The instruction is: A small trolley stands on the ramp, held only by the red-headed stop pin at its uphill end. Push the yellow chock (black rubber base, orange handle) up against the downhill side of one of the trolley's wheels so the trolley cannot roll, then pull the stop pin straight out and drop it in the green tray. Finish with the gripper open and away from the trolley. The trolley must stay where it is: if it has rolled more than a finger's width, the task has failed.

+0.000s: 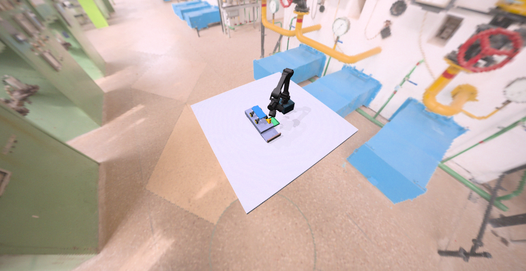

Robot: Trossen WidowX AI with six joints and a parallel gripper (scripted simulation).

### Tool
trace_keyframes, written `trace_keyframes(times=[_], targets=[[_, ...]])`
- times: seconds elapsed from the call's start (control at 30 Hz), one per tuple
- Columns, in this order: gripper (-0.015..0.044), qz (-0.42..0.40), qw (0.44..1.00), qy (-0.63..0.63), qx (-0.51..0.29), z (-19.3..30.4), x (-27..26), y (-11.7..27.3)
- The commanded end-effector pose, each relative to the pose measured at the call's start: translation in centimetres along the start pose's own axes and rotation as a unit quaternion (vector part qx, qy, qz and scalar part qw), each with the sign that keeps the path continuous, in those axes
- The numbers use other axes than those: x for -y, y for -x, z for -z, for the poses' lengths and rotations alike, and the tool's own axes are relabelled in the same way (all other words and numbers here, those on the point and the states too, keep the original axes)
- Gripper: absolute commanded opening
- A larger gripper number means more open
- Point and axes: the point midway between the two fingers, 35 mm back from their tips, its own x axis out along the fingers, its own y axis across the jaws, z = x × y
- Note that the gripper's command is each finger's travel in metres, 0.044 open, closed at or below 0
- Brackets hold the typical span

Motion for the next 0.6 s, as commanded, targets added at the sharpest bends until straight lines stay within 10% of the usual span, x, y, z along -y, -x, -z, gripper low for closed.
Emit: trace_keyframes(times=[0.0, 0.57], targets=[[0.0, 0.01, 0.998, 0.065, 0.01, 0.09, -0.17, 0.06], [0.0, 0.051, 0.948, 0.312, 0.033, 0.38, -0.32, 0.08]])
